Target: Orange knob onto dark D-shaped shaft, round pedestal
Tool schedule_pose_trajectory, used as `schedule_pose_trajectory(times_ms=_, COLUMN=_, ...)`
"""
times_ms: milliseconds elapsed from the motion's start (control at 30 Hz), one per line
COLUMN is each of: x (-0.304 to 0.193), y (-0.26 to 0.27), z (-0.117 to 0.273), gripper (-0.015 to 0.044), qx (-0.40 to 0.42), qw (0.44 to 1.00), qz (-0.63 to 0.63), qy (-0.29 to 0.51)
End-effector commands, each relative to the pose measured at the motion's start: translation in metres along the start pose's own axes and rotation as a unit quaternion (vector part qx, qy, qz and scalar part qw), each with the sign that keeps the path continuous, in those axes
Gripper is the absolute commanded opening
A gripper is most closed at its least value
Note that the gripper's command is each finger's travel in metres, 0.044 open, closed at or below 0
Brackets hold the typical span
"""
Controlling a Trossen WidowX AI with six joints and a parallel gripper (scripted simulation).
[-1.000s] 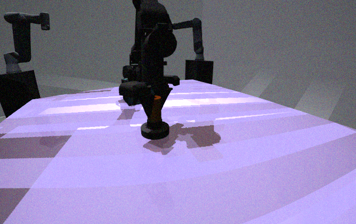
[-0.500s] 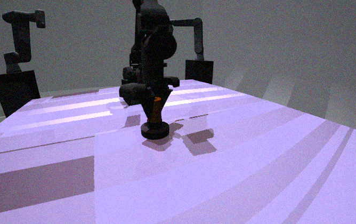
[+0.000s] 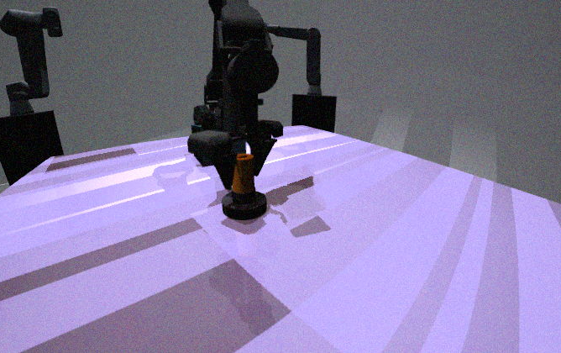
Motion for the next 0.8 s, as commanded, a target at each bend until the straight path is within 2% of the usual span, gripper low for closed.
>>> schedule_pose_trajectory(times_ms=0, x=0.000, y=0.000, z=0.000, gripper=0.0440, qx=0.000, qw=1.000, qz=0.000, qy=0.000)
schedule_pose_trajectory(times_ms=200, x=-0.001, y=0.000, z=0.004, gripper=0.0440, qx=0.000, qw=1.000, qz=0.000, qy=0.000)
schedule_pose_trajectory(times_ms=367, x=-0.001, y=0.001, z=0.091, gripper=0.0440, qx=0.000, qw=1.000, qz=0.000, qy=0.000)
schedule_pose_trajectory(times_ms=767, x=-0.005, y=0.003, z=0.095, gripper=0.0440, qx=0.000, qw=1.000, qz=0.000, qy=0.000)
Point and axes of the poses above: the point midway between the two fingers, 35 mm back from their tips, its own z axis back along the fingers, its own y axis across the jaws, x = y × z, the point moved 4 cm from there along z, back along the fingers, and after that the axes turned 4 degrees about -z, right-handed, at the moved point
